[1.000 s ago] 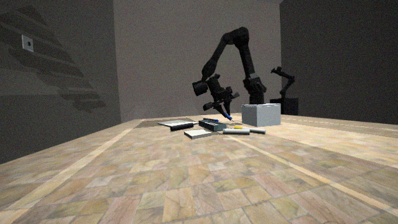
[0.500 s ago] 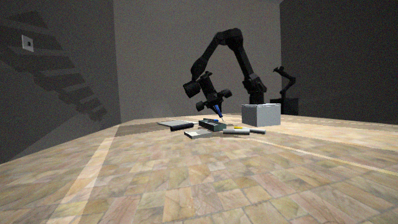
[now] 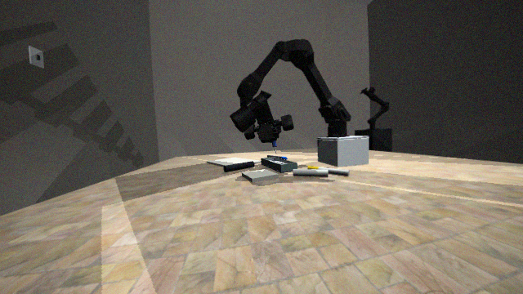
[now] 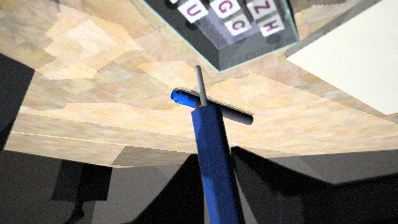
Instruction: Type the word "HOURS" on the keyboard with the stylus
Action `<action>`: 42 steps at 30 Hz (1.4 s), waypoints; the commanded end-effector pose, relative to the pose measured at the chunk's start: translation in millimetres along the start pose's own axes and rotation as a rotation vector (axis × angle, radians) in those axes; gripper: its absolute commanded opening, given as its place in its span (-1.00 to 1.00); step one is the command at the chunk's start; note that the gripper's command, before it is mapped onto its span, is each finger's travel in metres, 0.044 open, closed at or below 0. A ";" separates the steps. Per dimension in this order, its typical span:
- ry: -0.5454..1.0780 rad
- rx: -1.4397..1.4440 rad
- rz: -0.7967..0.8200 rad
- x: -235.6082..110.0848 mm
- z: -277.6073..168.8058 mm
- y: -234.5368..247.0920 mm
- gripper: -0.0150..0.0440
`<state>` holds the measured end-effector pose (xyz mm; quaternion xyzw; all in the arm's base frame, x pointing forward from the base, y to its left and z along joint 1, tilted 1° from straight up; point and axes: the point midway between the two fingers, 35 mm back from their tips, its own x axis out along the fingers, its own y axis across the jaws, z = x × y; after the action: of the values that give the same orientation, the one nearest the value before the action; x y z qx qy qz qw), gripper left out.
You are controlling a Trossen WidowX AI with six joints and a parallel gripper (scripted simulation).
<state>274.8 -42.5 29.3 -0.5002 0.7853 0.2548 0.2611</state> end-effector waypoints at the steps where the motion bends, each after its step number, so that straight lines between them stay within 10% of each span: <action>1: 0.092 0.059 -0.066 -11.2 -4.4 -14.3 -0.49; 42: 0.190 0.121 -0.154 -1.7 18.8 -36.7 -0.22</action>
<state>310.6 -42.2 11.2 -0.5630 0.7805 0.1413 0.2322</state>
